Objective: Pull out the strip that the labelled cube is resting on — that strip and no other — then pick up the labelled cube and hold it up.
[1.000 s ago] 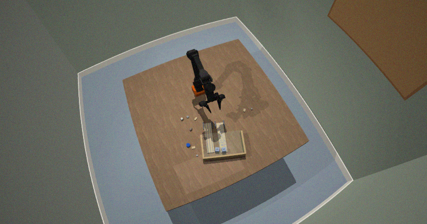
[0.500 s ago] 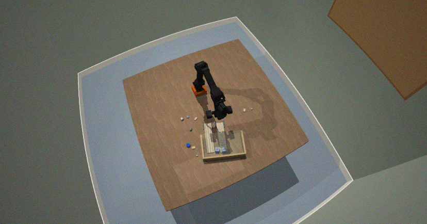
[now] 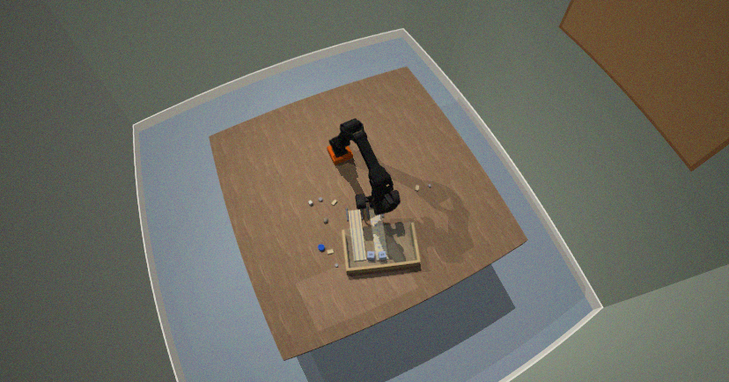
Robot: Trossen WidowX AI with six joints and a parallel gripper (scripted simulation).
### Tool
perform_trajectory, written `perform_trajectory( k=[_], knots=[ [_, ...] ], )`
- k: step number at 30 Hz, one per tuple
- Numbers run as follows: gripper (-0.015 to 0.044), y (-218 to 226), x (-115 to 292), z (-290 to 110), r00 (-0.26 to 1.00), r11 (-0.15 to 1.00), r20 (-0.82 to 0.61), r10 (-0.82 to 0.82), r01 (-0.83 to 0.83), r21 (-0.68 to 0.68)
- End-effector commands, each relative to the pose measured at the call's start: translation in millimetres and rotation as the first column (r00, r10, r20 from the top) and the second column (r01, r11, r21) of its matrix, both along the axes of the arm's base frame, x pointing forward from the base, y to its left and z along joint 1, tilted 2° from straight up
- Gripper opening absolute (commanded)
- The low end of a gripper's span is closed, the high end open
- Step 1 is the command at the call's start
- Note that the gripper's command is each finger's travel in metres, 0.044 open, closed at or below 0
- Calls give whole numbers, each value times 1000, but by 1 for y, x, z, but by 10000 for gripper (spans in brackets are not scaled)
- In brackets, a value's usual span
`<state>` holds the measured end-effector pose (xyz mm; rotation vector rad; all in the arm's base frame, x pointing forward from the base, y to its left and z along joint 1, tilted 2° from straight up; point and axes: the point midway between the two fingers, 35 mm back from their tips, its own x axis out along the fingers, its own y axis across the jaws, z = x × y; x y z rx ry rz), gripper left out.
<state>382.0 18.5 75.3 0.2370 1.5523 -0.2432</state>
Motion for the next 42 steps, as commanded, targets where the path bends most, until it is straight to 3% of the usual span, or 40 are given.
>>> perform_trajectory(
  k=[1,42],
  knots=[
    [0,1,4,-7,1000,1000,1,-7,7,4],
    [0,-4,3,-66,1000,1000,1,-7,7,3]
  ],
)
